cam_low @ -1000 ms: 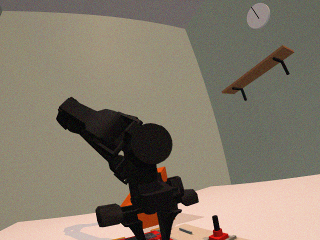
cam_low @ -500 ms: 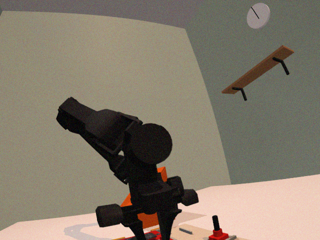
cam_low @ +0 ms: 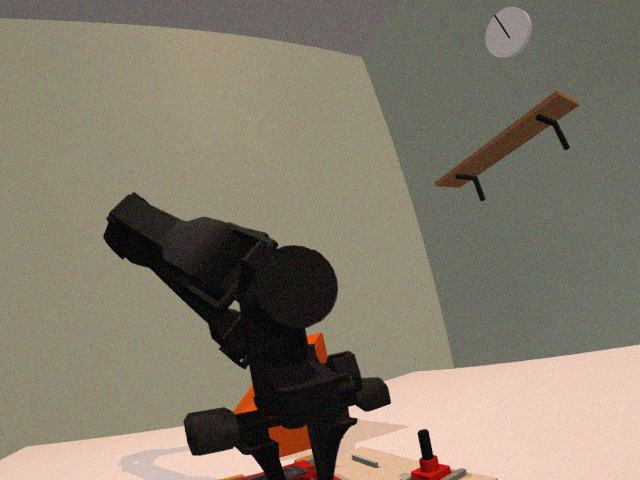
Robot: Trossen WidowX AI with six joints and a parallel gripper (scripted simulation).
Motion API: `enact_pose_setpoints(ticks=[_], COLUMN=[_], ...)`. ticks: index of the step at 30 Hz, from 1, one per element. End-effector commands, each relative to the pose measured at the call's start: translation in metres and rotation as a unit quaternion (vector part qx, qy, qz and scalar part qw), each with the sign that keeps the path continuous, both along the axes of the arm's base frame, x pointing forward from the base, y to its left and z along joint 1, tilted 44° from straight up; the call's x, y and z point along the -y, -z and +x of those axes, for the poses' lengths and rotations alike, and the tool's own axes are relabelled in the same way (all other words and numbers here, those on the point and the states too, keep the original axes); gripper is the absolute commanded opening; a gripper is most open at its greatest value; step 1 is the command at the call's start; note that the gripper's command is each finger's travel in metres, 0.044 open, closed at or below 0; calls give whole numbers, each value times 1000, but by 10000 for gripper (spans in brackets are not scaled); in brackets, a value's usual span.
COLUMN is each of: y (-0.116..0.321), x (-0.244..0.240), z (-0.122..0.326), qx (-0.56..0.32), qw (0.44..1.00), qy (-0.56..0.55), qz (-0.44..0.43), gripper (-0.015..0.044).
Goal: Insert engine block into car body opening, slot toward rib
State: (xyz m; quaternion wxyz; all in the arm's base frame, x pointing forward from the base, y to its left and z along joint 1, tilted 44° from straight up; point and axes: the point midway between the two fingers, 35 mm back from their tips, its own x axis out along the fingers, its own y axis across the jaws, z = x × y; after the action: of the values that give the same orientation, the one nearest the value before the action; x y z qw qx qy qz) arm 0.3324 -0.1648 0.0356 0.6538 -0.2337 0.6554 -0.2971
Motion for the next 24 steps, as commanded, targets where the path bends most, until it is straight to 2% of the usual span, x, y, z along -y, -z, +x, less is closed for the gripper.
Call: enact_pose_setpoints(ticks=[1, 8, 19, 24], y=[0, 0, 0, 0], x=[0, 0, 0, 0], z=[0, 0, 0, 0], qx=[-2, -2, 0, 0], qw=[1000, 1000, 1000, 1000], qy=[-2, -2, 0, 0], qz=[0, 0, 0, 0], gripper=[160, 160, 440, 440])
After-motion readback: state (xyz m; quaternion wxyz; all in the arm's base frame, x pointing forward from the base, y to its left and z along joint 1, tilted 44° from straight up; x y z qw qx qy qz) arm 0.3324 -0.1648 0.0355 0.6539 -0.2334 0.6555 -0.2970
